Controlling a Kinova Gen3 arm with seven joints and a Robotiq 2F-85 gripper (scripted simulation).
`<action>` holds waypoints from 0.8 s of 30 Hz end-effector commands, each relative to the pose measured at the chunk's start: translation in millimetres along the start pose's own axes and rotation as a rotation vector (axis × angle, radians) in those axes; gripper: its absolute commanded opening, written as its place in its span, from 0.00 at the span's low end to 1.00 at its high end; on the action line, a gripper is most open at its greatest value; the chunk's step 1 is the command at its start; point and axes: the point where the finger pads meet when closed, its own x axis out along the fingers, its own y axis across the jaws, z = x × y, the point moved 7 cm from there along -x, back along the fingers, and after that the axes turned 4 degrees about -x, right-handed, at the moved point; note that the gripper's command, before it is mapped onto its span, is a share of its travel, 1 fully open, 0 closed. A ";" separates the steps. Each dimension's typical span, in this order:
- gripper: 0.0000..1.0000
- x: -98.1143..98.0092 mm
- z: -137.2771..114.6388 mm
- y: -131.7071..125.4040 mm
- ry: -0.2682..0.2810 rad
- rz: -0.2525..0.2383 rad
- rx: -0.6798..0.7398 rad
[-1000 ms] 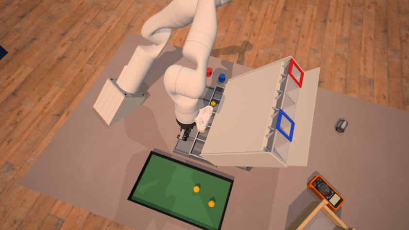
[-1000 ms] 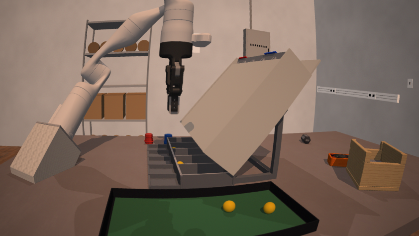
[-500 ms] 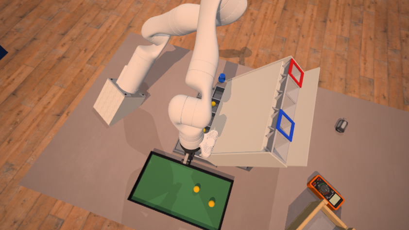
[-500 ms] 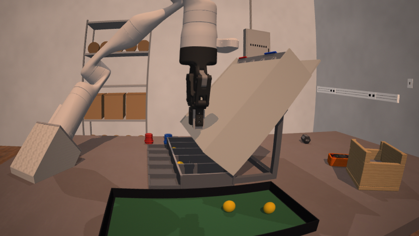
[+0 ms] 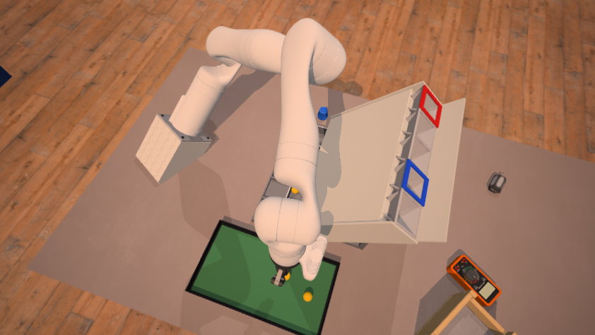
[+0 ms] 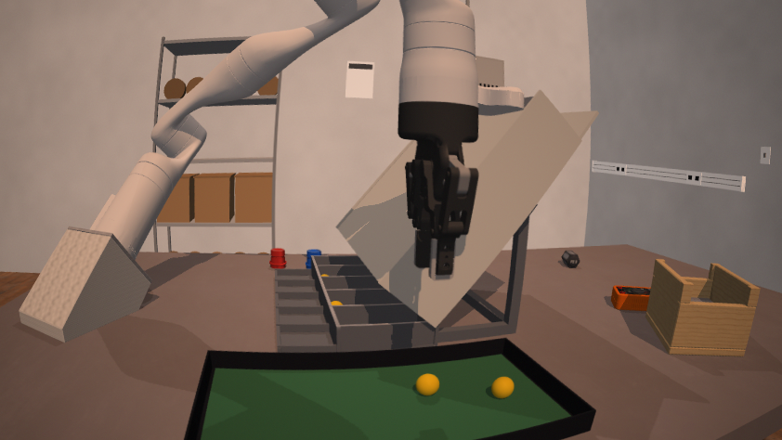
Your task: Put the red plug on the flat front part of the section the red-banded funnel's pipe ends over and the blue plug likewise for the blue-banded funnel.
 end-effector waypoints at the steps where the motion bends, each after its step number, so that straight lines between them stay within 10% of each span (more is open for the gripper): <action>1: 0.50 0.3 -2.5 6.9 -0.006 -0.009 0.002; 8: 0.50 0.3 -2.5 6.9 -0.006 -0.009 0.002; 9: 0.50 69.6 -2.6 6.0 -0.004 -0.006 0.001; 15: 0.50 110.4 -2.4 5.8 -0.004 -0.006 0.001; 24: 0.50 110.4 -2.4 5.8 -0.004 -0.006 0.001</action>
